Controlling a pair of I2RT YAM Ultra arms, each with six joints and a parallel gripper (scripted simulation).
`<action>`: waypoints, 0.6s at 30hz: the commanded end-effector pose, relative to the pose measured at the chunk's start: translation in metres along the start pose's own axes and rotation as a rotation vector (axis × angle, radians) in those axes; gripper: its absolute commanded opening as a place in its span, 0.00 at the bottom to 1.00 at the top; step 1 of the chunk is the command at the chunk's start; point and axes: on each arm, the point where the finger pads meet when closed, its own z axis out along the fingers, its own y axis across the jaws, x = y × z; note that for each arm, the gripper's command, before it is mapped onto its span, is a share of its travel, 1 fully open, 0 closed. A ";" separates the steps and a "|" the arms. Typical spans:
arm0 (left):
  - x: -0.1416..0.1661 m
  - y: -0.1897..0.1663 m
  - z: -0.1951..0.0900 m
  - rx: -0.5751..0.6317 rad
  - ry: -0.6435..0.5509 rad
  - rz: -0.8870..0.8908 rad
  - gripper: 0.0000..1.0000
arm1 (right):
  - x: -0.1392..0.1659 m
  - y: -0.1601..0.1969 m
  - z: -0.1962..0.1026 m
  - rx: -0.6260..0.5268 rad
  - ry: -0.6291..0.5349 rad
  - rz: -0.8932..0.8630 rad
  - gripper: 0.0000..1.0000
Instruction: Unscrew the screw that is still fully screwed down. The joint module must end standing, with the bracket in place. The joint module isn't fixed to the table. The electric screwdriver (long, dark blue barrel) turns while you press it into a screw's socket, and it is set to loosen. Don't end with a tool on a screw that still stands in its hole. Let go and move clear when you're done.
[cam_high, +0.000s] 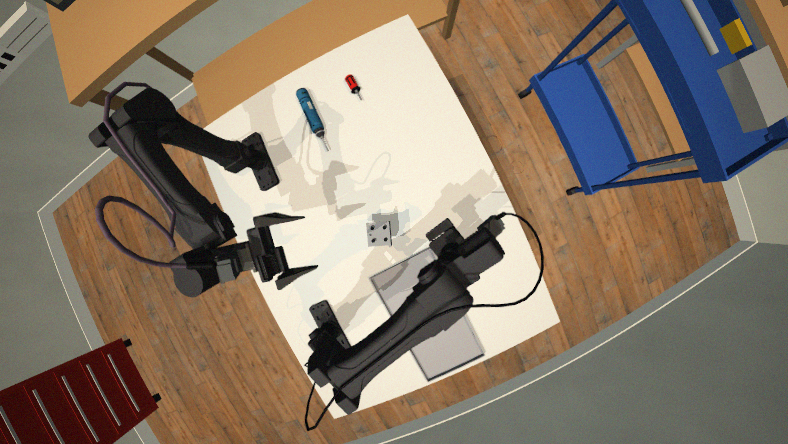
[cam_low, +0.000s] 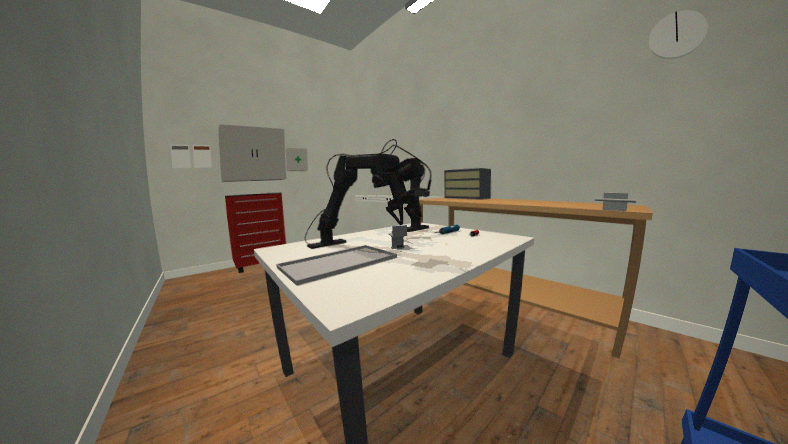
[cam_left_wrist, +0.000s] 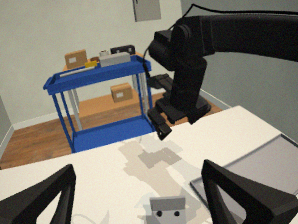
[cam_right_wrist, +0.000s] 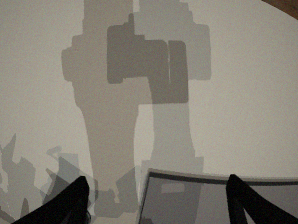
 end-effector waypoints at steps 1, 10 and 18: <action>-0.004 0.001 0.000 0.000 -0.004 -0.013 1.00 | -0.004 0.000 -0.007 0.000 -0.022 0.001 1.00; -0.004 0.001 0.000 0.000 -0.004 -0.013 1.00 | -0.004 0.000 -0.007 0.000 -0.022 0.001 1.00; -0.004 0.001 0.000 0.000 -0.004 -0.013 0.82 | -0.004 0.000 -0.007 0.000 -0.022 0.001 1.00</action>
